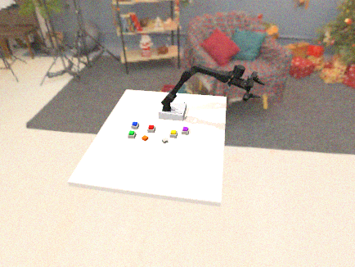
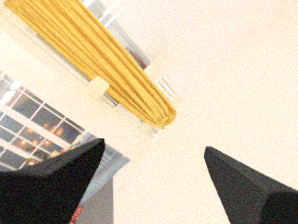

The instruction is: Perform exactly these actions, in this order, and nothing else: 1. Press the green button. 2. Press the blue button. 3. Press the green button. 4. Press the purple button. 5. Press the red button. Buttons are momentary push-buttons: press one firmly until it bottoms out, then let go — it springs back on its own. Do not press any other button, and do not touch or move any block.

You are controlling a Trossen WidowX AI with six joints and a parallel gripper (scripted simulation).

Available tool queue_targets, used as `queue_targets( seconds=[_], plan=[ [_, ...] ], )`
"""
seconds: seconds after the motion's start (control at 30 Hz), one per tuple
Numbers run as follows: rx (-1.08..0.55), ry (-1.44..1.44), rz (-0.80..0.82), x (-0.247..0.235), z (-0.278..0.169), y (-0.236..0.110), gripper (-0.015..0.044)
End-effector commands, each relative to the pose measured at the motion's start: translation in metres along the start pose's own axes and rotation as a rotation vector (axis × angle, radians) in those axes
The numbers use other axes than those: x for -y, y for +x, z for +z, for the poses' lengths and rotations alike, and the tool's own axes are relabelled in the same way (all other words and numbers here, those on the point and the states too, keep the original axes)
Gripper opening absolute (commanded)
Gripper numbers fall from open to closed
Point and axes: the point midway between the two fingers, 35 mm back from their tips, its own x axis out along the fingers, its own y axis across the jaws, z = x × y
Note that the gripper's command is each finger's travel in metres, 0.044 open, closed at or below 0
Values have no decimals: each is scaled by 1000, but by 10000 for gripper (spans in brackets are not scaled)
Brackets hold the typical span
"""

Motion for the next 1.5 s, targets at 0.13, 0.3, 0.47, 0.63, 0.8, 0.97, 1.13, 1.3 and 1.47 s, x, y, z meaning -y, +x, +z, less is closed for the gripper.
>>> queue_targets(
  seconds=[0.13, 0.3, 0.47, 0.63, 0.8, 0.97, 1.13, 1.3, 1.47],
  plan=[
    [25, -112, -315, 142, 70, -35, 400],
    [11, -156, -522, 232, 109, -84, 400],
    [-27, -173, -721, 314, 137, -151, 400],
    [-90, -159, -908, 384, 151, -234, 400],
    [-174, -110, -1073, 440, 151, -328, 400],
    [-275, -25, -1208, 477, 133, -429, 400],
    [-381, 96, -1299, 494, 98, -528, 400],
    [-476, 240, -1338, 491, 51, -615, 400],
    [-547, 395, -1324, 470, -5, -686, 400]
  ],
)
